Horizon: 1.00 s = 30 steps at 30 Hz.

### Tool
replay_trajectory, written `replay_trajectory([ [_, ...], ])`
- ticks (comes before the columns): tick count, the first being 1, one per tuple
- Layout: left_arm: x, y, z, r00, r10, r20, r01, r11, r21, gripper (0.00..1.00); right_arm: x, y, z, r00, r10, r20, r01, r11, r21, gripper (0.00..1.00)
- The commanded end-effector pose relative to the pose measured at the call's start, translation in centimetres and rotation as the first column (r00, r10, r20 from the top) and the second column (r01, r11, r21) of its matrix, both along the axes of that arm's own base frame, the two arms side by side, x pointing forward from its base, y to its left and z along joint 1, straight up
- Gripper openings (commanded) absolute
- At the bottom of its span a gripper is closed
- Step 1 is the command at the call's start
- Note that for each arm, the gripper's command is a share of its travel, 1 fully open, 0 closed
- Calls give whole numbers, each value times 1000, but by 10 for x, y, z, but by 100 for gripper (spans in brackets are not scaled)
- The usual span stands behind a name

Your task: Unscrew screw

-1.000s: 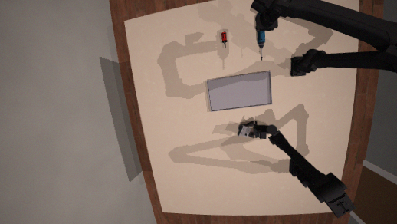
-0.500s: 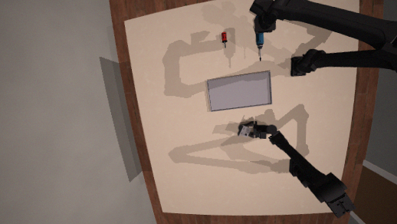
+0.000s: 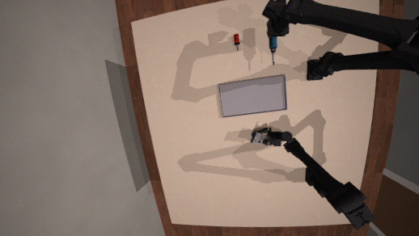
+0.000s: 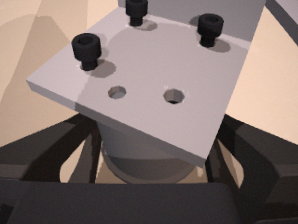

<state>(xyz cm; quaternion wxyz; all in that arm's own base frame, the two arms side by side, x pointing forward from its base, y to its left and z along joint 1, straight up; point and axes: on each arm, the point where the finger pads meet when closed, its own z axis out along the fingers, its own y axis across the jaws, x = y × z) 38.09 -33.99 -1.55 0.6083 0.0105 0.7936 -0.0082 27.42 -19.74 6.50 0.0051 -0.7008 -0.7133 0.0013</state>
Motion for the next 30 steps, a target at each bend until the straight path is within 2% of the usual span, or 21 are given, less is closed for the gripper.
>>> replay_trajectory([
  [1, -7, -2, -9, 1000, -14, -1, 14, 1000, 12, 59, 21, -10, 17, 998, 1, 65, 2, 999, -42, 42],
  [4, -7, -2, -9, 1000, -14, -1, 14, 1000, 12, 59, 22, -10, 18, 998, 1, 68, 2, 999, -44, 42],
  [5, -7, -2, -9, 1000, -14, -1, 14, 1000, 12, 59, 10, -2, -2, 1000, 0, 23, 1, 1000, -12, 42],
  [6, -7, -2, -9, 1000, -14, -1, 14, 1000, 12, 59, 8, -1, -6, 1000, -1, 17, 1, 1000, -8, 42],
  [14, -7, -2, -9, 1000, -14, -1, 14, 1000, 12, 59, 8, -1, -23, 1000, -1, 18, 1, 1000, -9, 42],
  [16, -7, -2, -9, 1000, -14, -1, 14, 1000, 12, 59, 8, -1, -24, 1000, 0, 26, 1, 1000, -14, 42],
  [18, -7, -2, -9, 1000, -14, -1, 14, 1000, 12, 59, 21, -10, -7, 998, 1, 68, 2, 999, -44, 42],
  [21, -7, -2, -9, 1000, -14, -1, 14, 1000, 12, 59, 22, -11, -6, 998, 1, 70, 2, 999, -45, 42],
  [23, -7, -2, -9, 1000, -14, -1, 14, 1000, 12, 59, 17, -7, -20, 999, 0, 37, 1, 1000, -23, 42],
  [30, -7, -2, -9, 1000, -14, -1, 14, 1000, 12, 59, 8, -1, -27, 1000, 0, 26, 1, 1000, -15, 42],
])
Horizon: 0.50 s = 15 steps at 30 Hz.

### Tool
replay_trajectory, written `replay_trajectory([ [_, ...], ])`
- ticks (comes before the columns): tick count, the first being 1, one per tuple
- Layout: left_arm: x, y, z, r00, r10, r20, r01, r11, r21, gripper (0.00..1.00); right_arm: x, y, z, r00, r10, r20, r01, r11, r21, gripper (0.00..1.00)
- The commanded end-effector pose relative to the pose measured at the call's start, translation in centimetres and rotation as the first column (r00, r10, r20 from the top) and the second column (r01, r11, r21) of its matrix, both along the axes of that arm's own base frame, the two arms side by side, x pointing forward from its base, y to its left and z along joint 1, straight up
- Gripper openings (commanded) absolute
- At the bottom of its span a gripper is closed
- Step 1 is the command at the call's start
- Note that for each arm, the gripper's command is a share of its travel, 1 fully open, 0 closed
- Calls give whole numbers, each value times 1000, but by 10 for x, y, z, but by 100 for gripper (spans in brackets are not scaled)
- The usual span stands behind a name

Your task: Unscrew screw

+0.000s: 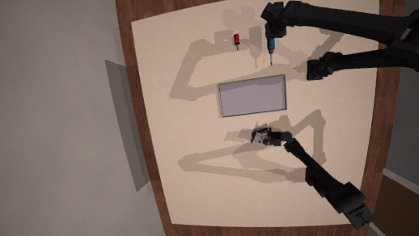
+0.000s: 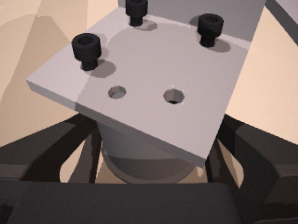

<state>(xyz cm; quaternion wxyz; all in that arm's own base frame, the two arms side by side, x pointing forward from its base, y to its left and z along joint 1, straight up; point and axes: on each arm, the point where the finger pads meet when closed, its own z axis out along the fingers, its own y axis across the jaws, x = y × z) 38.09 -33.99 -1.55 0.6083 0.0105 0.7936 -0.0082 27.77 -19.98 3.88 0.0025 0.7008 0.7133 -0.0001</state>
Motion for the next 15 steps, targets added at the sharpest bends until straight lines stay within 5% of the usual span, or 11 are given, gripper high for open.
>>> replay_trajectory([
  [1, -7, -2, -9, 1000, -14, -1, 14, 1000, 12, 59, 5, 1, -2, 1000, -1, 11, 1, 1000, -4, 42],
  [15, -7, -2, -9, 1000, -14, -1, 14, 1000, 12, 59, 6, 1, -6, 1000, 0, 18, 1, 1000, -9, 42],
])
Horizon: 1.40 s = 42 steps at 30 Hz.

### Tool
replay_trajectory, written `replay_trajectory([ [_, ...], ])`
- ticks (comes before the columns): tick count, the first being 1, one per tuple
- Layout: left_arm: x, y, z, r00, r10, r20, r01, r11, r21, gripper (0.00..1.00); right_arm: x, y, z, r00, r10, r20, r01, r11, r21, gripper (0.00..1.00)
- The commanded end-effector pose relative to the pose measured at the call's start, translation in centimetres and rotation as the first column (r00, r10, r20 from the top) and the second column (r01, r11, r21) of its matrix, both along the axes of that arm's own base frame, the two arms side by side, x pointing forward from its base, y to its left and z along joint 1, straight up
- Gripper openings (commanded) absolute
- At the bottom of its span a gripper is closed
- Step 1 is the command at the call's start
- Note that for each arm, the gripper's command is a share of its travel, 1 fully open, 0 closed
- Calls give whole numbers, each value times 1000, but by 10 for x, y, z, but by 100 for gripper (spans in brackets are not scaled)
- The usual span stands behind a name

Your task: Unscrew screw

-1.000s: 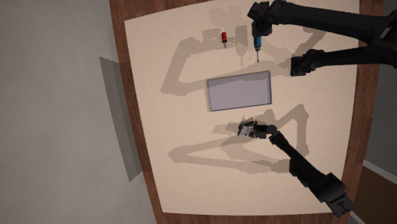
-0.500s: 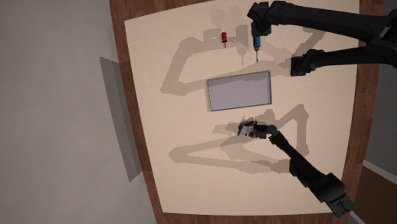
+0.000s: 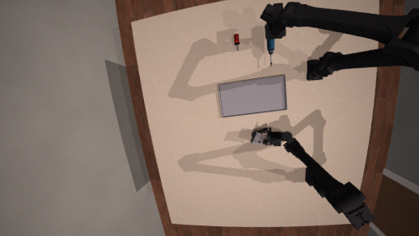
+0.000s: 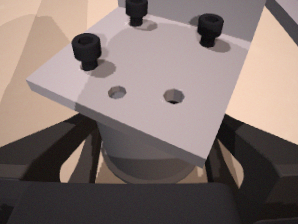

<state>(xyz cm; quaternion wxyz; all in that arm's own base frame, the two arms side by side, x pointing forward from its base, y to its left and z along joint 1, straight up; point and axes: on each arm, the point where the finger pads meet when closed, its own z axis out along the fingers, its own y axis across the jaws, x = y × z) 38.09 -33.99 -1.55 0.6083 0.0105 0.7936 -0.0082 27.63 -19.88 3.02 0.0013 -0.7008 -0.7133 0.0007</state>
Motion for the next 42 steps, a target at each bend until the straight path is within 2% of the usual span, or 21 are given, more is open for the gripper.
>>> replay_trajectory([
  [1, -7, -2, -9, 1000, -14, -1, 14, 1000, 12, 59, 9, -1, 3, 1000, 0, 30, 1, 1000, -17, 42],
  [5, -7, -2, -9, 1000, -14, -1, 14, 1000, 12, 59, 5, 1, -8, 1000, -1, 11, 1, 1000, -4, 42],
  [7, -7, -2, -9, 1000, -14, -1, 14, 1000, 12, 59, 12, -8, 5, 999, 0, 33, 1, 1000, -22, 42],
  [10, -7, -2, -9, 1000, -14, -1, 14, 1000, 12, 59, 12, -8, 5, 999, 0, 33, 1, 1000, -22, 42],
  [14, -7, -2, -9, 1000, -14, -1, 14, 1000, 12, 59, 7, 0, -9, 1000, -1, 14, 1, 1000, -6, 42],
  [22, -7, -2, -9, 1000, -14, -1, 14, 1000, 12, 59, 6, 0, -15, 1000, -1, 13, 1, 1000, -5, 42],
  [23, -7, -2, -9, 1000, -14, -1, 14, 1000, 12, 59, 12, -8, -3, 999, 0, 33, 0, 1000, -22, 42],
  [39, -7, -2, -9, 1000, -14, -1, 14, 1000, 12, 59, 5, 1, -14, 1000, 2, 21, -2, 1000, -10, 42],
  [40, -7, -2, -9, 1000, -14, -1, 14, 1000, 12, 59, 11, -7, -6, 999, 1, 33, 0, 1000, -21, 42],
  [42, -7, -2, -9, 1000, -14, -1, 14, 1000, 12, 59, 11, -7, -6, 999, 1, 33, 0, 1000, -21, 42],
])
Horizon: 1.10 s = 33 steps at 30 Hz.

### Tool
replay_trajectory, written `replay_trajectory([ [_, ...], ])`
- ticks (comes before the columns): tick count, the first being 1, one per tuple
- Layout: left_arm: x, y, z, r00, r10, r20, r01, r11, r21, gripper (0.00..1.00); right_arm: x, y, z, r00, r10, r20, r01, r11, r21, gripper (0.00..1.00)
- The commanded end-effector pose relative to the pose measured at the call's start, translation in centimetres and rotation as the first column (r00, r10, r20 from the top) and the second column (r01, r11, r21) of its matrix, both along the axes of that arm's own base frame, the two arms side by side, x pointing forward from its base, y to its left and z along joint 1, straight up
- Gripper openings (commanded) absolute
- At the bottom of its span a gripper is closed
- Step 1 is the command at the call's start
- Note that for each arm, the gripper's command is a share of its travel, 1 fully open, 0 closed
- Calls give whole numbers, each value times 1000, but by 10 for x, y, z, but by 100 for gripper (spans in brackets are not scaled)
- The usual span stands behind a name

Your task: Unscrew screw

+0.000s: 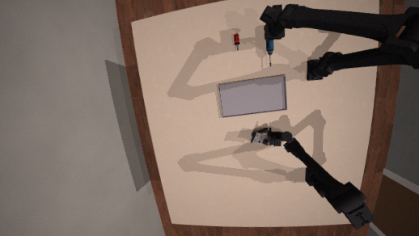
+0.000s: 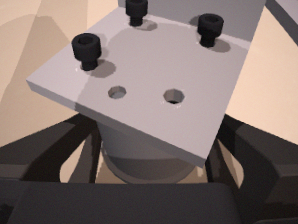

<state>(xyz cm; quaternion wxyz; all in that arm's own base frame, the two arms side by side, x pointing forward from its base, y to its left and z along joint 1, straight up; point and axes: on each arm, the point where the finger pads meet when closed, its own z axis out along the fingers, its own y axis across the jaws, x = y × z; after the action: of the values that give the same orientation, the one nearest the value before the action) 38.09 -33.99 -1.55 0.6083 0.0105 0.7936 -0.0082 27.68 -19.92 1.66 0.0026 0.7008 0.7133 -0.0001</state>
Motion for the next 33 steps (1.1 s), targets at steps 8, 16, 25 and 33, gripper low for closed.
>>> replay_trajectory([
  [8, -7, -2, -9, 1000, -14, -1, 14, 1000, 12, 59, 4, 2, -2, 1000, 5, 12, -5, 1000, -2, 42],
  [16, -7, -2, -9, 1000, -14, -1, 14, 1000, 12, 59, 10, -6, 6, 1000, 1, 24, -1, 1000, -14, 42],
  [25, -7, -2, -9, 1000, -14, -1, 14, 1000, 12, 59, 4, 2, -3, 1000, 8, 12, -8, 1000, -2, 42],
  [33, -7, -2, -9, 1000, -14, -1, 14, 1000, 12, 59, 9, -5, 5, 1000, 2, 23, -2, 1000, -13, 42],
])
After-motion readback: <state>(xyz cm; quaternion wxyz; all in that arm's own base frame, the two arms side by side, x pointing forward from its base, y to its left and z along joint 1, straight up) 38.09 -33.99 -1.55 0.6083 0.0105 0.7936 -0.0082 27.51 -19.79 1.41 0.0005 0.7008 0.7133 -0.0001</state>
